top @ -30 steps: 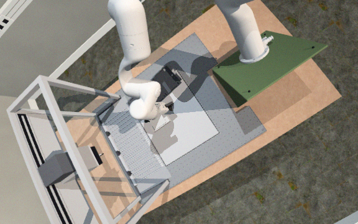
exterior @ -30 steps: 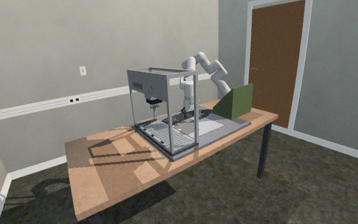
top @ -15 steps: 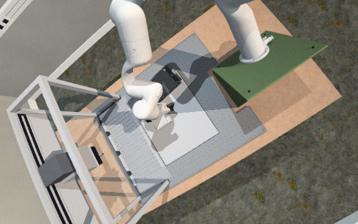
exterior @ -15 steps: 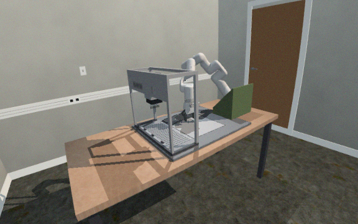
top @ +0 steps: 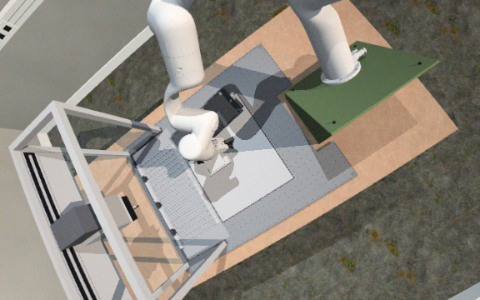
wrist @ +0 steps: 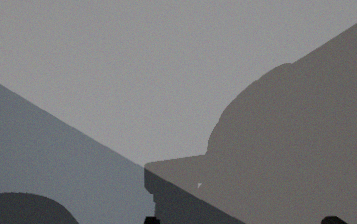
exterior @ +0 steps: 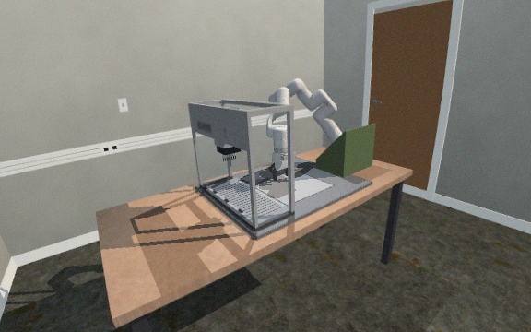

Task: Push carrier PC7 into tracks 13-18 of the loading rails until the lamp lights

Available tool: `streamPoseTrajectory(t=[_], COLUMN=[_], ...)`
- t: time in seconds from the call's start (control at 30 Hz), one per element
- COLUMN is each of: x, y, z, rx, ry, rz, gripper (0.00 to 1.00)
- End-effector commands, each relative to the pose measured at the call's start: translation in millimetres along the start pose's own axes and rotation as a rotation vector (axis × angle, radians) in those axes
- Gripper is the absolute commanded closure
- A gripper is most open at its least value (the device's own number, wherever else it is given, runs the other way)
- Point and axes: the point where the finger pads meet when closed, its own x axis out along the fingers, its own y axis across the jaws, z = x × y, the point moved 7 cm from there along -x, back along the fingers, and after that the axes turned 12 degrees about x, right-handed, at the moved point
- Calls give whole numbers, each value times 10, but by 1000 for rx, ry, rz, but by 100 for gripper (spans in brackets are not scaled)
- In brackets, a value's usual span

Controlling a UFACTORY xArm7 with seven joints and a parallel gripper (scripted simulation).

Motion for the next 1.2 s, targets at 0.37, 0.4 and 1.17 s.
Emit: streamPoseTrajectory(t=[0.37, 0.4, 1.17], x=[69, 76, 136], y=[12, 12, 13], z=[-14, -14, -14], rx=[0, 0, 0], ry=[4, 4, 4], rz=[4, 4, 4], gripper=[0, 0, 0])
